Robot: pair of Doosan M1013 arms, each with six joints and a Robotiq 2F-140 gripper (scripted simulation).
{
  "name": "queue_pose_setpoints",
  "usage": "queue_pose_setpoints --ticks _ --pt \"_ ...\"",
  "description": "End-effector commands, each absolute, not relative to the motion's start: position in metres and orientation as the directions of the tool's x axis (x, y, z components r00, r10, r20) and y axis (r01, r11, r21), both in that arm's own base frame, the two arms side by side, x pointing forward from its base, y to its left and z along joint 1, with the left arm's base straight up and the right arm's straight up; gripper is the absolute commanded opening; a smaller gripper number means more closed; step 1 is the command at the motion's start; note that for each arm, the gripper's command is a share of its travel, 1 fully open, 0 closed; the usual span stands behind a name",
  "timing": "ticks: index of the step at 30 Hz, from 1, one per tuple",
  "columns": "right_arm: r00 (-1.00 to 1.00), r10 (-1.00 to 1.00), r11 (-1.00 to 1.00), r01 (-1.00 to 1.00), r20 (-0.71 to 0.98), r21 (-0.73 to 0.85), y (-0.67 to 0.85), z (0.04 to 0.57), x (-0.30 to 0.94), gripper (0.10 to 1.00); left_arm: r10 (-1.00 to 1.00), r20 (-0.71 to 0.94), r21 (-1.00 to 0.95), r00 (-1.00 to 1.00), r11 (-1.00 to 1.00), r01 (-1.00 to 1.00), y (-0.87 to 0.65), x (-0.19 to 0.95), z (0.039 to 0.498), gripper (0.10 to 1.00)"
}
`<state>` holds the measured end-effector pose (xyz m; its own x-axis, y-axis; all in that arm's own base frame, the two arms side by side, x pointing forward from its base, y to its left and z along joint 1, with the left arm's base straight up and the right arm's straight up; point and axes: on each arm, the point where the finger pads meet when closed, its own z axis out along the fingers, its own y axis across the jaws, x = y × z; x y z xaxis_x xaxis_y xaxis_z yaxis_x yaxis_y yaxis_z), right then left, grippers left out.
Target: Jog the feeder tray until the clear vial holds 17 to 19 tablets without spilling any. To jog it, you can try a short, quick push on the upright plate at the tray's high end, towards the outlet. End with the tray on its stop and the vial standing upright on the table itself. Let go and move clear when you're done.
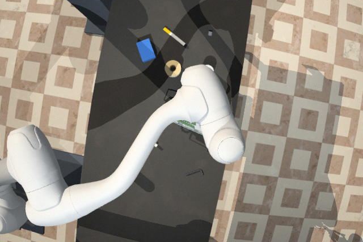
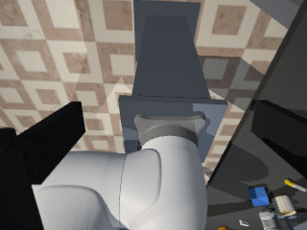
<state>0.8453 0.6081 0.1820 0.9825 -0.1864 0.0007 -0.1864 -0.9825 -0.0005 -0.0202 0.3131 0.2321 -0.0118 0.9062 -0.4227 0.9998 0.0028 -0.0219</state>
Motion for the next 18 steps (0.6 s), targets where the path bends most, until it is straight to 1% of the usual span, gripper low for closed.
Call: queue_pose_setpoints --ticks 1,18 --pt "0.982 -0.187 -0.982 -0.187 0.001 -0.002 0.6042 0.1888 0.8655 0.099 0.907 -0.422 -0.022 -0.012 0.003 1.000 0.3133 -0.0204 0.2325 1.000" --pt "0.982 -0.187 -0.982 -0.187 0.001 -0.002 0.6045 0.1884 0.8638 0.099 0.907 -0.422 -0.022 -0.012 0.003 1.000 0.3133 -0.0204 0.2325 1.000"
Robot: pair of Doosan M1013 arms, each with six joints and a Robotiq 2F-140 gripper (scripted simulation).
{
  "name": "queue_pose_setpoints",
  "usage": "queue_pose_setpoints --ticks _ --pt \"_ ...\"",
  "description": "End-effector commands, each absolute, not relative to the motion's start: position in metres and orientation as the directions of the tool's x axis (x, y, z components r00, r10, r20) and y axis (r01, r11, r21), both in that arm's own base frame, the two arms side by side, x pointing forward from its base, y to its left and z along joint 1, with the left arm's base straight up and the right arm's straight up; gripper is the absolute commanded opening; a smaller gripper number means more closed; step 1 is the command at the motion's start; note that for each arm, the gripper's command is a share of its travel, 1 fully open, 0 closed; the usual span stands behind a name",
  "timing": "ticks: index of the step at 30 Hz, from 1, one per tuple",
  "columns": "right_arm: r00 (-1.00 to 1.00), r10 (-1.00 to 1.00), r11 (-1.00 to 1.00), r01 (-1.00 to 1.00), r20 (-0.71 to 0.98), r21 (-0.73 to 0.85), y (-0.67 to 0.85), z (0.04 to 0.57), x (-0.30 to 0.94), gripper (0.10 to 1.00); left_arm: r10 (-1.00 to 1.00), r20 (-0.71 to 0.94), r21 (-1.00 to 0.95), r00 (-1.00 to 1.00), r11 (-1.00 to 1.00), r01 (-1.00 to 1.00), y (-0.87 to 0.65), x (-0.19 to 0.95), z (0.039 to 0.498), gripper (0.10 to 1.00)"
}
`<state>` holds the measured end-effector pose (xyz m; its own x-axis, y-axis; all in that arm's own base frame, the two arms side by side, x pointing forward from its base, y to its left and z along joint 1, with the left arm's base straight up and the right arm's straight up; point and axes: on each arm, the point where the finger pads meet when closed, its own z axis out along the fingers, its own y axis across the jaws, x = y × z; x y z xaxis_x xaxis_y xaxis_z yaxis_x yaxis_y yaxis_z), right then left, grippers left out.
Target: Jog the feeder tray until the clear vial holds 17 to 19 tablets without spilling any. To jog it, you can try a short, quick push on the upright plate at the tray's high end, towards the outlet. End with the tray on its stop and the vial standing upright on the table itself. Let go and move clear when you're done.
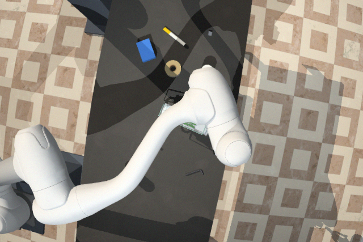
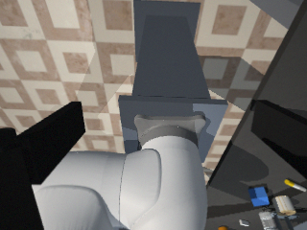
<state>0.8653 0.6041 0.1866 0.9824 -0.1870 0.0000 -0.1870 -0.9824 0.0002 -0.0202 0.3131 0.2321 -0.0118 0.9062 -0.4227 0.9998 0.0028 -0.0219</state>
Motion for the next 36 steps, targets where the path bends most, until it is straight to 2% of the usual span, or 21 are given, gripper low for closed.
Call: queue_pose_setpoints --ticks 1,16,36 --pt "0.982 -0.187 -0.982 -0.187 0.001 -0.002 0.605 0.188 0.862 0.099 0.907 -0.422 -0.022 -0.012 0.003 1.000 0.313 -0.020 0.233 1.000" --pt "0.982 -0.187 -0.982 -0.187 0.001 -0.002 0.610 0.180 0.833 0.099 0.907 -0.422 -0.022 -0.012 0.003 1.000 0.313 -0.020 0.233 1.000" --pt "0.982 -0.187 -0.982 -0.187 0.001 -0.002 0.604 0.189 0.865 0.099 0.907 -0.422 -0.022 -0.012 0.003 1.000 0.313 -0.020 0.233 1.000"
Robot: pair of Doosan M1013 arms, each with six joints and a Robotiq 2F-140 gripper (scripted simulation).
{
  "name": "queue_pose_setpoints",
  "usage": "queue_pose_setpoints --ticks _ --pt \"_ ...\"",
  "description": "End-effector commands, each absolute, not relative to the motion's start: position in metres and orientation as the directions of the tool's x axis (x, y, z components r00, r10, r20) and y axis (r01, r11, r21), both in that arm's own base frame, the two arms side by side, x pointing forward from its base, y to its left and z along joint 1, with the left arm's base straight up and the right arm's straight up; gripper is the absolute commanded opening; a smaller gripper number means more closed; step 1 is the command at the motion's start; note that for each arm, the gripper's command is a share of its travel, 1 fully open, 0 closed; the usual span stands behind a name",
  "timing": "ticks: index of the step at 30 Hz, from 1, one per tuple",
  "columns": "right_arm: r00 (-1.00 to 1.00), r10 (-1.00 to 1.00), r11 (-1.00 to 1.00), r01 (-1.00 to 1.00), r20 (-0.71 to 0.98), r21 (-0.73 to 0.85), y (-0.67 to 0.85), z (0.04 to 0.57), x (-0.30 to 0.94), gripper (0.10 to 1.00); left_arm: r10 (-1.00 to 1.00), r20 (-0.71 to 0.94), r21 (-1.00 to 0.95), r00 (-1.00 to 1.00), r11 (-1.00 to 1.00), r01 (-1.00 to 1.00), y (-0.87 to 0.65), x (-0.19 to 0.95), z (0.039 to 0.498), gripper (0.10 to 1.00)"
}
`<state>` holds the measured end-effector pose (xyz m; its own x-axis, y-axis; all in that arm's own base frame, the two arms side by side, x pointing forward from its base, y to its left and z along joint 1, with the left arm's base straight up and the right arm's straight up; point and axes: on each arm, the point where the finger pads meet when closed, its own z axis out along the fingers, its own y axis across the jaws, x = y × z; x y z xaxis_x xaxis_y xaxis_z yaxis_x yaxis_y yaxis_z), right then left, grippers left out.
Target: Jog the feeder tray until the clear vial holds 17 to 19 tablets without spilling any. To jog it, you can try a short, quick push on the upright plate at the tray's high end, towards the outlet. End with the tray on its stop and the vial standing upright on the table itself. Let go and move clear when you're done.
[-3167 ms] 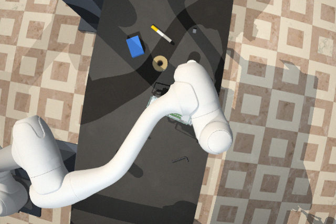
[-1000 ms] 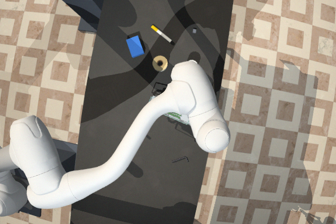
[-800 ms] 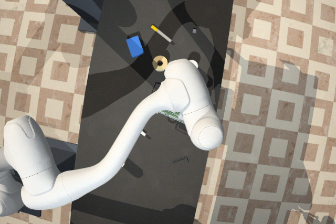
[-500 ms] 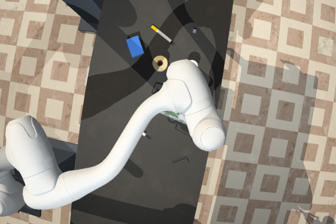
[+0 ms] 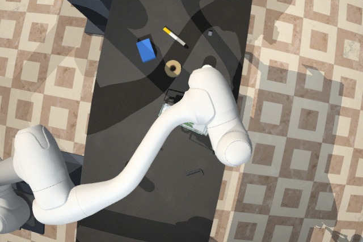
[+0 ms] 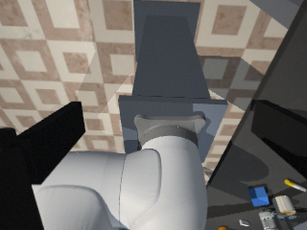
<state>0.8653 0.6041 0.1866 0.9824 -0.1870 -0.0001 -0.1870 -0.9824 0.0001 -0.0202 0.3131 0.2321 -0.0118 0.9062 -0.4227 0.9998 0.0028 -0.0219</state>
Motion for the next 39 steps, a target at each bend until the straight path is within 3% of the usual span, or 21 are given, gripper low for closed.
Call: queue_pose_setpoints --ticks 1,39 --pt "0.982 -0.187 -0.982 -0.187 0.001 -0.002 0.604 0.189 0.865 0.099 0.907 -0.422 -0.022 -0.012 0.003 1.000 0.313 -0.020 0.233 1.000" --pt "0.982 -0.187 -0.982 -0.187 0.001 -0.002 0.610 0.181 0.834 0.099 0.907 -0.422 -0.022 -0.012 0.003 1.000 0.313 -0.020 0.233 1.000"
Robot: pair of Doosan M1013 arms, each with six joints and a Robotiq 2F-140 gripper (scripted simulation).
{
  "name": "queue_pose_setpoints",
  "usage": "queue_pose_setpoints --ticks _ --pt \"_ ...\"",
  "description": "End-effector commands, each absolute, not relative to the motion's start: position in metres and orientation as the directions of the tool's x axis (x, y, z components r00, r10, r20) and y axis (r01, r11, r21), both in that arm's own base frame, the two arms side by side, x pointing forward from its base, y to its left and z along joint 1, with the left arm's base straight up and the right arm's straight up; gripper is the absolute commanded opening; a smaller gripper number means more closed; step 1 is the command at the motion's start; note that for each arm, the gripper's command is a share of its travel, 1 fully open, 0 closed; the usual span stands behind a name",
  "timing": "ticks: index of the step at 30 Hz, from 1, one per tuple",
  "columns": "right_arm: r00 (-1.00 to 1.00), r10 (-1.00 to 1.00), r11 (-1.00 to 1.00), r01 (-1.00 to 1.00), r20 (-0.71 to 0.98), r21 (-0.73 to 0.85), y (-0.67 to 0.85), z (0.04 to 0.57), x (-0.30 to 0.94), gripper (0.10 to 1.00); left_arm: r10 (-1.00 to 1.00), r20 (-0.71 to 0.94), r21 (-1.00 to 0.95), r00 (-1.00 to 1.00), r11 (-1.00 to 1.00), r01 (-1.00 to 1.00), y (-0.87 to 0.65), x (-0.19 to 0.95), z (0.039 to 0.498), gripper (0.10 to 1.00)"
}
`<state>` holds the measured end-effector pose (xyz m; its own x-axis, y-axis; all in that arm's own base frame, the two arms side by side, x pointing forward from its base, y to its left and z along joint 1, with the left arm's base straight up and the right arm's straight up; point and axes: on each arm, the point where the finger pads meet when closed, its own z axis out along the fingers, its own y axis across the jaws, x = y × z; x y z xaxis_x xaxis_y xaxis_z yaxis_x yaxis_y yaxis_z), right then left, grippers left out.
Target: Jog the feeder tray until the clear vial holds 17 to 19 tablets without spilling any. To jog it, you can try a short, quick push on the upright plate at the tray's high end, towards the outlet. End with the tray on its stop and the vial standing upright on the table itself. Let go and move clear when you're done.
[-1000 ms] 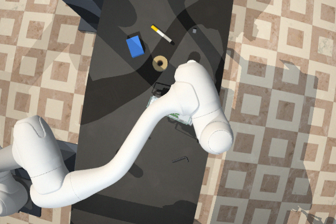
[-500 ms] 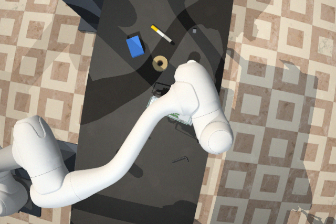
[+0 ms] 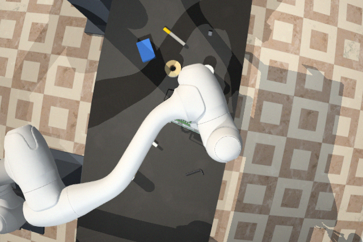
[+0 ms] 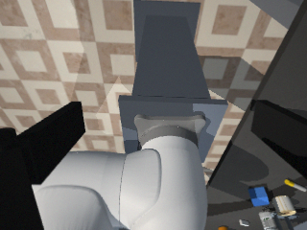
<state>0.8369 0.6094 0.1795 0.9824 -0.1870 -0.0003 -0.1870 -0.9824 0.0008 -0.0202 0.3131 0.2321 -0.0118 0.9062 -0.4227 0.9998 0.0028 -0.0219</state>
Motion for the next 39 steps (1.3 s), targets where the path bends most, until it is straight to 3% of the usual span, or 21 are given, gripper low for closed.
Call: queue_pose_setpoints --ticks 1,39 --pt "0.982 -0.187 -0.982 -0.187 0.001 -0.002 0.610 0.181 0.834 0.099 0.907 -0.422 -0.022 -0.012 0.003 1.000 0.313 -0.020 0.233 1.000" --pt "0.982 -0.187 -0.982 -0.187 0.001 -0.002 0.604 0.189 0.865 0.099 0.907 -0.422 -0.022 -0.012 0.003 1.000 0.313 -0.020 0.233 1.000"
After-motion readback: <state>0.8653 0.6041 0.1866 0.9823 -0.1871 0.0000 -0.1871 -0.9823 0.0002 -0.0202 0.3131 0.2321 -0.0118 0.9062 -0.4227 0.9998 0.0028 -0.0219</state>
